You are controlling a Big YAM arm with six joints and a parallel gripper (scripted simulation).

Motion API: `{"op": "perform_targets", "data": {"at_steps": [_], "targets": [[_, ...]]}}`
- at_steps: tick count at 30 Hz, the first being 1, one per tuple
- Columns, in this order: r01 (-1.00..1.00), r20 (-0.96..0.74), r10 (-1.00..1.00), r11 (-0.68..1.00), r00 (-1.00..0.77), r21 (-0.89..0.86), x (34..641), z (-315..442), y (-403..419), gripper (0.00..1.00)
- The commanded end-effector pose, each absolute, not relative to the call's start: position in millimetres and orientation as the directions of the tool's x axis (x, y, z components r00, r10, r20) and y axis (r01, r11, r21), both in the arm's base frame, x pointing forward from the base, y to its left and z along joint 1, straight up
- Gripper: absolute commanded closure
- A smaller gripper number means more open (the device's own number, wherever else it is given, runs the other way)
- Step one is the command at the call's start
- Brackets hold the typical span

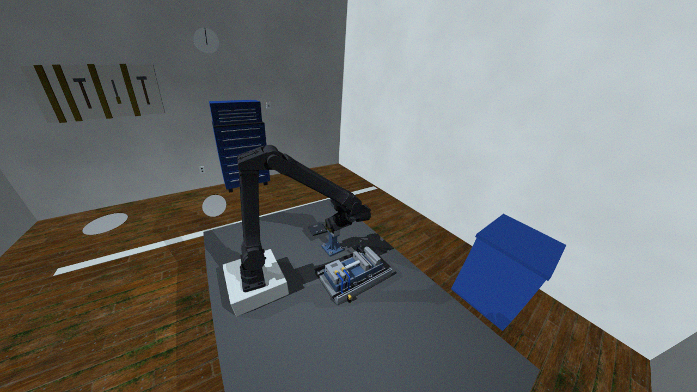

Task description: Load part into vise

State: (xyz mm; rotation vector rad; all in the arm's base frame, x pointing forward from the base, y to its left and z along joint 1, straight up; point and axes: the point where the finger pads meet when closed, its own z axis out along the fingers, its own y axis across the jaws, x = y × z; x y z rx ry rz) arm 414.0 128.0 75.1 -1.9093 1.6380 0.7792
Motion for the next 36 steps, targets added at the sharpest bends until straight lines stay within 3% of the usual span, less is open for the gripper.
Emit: {"op": "perform_targets", "data": {"at_steps": [1,4,5,36], "targets": [[-0.99,-0.707,-0.7,-0.142,0.107,-0.009,423.7,75.6,122.0,0.19],[-0.99,-0.707,-0.7,-0.142,0.107,-0.009,423.7,75.6,122.0,0.19],[-0.99,-0.707,-0.7,-0.142,0.107,-0.009,423.7,75.6,122.0,1.0],[-0.99,-0.706,-0.7,-0.141,0.107,-0.011,424.1,75.4,121.9,1.0]]}}
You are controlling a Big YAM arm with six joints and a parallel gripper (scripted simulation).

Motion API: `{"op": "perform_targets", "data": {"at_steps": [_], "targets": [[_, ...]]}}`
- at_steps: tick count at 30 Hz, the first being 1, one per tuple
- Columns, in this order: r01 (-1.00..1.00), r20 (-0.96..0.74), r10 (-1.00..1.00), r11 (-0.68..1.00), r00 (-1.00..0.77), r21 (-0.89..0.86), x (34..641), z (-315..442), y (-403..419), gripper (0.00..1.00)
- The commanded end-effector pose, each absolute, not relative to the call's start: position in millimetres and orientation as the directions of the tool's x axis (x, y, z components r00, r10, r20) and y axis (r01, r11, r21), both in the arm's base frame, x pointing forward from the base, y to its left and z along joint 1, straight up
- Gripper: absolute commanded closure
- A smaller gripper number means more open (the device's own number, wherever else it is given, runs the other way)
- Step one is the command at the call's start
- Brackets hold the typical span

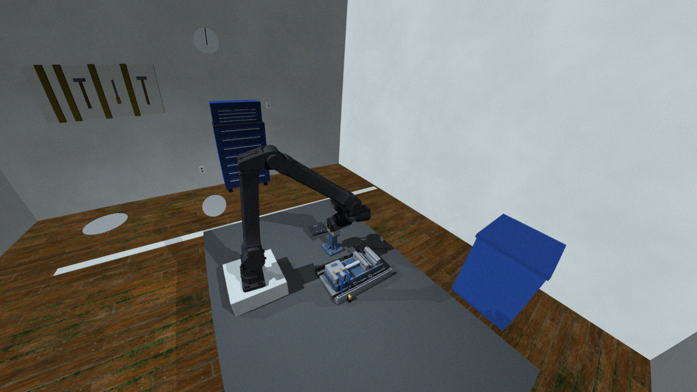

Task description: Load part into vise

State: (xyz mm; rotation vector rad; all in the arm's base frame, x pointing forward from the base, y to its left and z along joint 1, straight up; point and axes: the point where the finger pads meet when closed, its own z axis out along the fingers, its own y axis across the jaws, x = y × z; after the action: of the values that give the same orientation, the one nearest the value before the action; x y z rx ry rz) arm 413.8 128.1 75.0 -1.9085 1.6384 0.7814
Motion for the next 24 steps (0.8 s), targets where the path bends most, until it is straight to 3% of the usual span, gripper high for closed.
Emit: {"op": "perform_targets", "data": {"at_steps": [1,24], "targets": [[-0.99,-0.706,-0.7,-0.141,0.107,-0.011,424.1,75.4,121.9,1.0],[-0.99,-0.704,-0.7,-0.141,0.12,-0.028,431.0,84.1,121.9,1.0]]}}
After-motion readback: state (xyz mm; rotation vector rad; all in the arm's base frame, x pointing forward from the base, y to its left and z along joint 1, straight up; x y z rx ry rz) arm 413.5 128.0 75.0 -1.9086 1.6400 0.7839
